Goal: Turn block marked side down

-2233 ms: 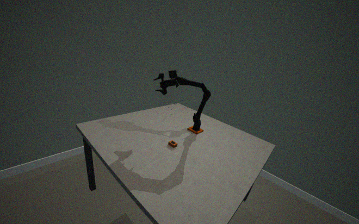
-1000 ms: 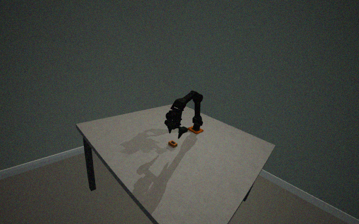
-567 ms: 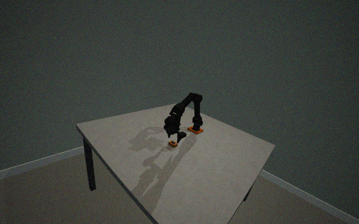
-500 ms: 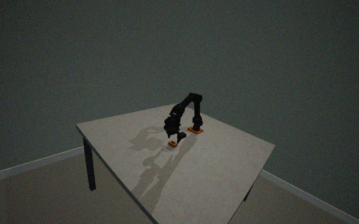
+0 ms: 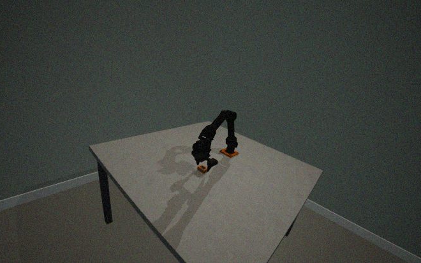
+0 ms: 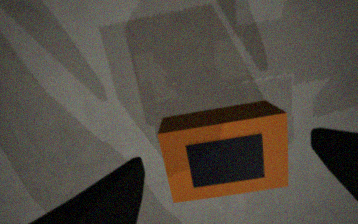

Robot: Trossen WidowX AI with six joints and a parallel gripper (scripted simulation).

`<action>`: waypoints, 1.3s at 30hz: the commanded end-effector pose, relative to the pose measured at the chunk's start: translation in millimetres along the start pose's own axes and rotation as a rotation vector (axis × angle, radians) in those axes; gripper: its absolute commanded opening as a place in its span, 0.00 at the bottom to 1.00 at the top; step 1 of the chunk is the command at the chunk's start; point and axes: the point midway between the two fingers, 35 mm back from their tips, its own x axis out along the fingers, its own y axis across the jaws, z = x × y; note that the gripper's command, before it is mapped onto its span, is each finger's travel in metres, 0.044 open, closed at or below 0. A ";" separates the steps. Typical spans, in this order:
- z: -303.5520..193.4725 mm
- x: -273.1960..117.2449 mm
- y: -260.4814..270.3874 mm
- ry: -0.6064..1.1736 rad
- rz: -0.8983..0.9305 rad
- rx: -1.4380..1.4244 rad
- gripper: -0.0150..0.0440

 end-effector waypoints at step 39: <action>-0.5 -21.1 0.6 0.000 0.003 0.003 0.25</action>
